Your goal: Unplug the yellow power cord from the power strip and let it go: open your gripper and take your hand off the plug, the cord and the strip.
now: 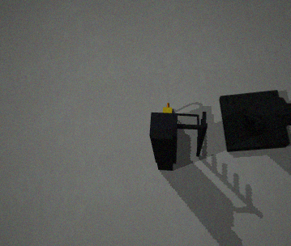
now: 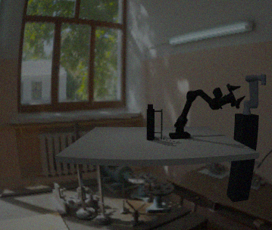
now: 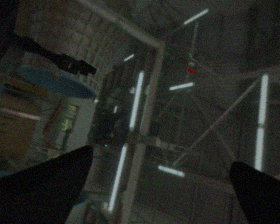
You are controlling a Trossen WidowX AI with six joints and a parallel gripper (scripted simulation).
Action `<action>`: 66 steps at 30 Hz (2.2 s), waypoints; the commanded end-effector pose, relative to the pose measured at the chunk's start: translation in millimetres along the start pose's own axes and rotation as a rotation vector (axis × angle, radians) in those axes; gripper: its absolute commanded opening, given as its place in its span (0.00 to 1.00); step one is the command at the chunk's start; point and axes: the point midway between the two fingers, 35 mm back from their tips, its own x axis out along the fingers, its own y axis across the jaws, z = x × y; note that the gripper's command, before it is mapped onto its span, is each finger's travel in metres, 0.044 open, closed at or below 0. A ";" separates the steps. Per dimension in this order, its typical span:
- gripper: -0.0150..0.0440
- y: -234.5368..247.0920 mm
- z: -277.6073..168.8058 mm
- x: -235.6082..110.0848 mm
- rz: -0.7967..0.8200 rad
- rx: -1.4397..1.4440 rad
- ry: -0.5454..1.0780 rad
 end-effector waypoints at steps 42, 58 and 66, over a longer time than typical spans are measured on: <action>0.53 -0.3 -321.5 -490.7 0.071 1.147 1.553; 0.53 -90.4 -258.7 -704.8 -0.660 1.362 2.222; 0.53 -140.5 -185.8 -782.1 -1.227 1.334 2.451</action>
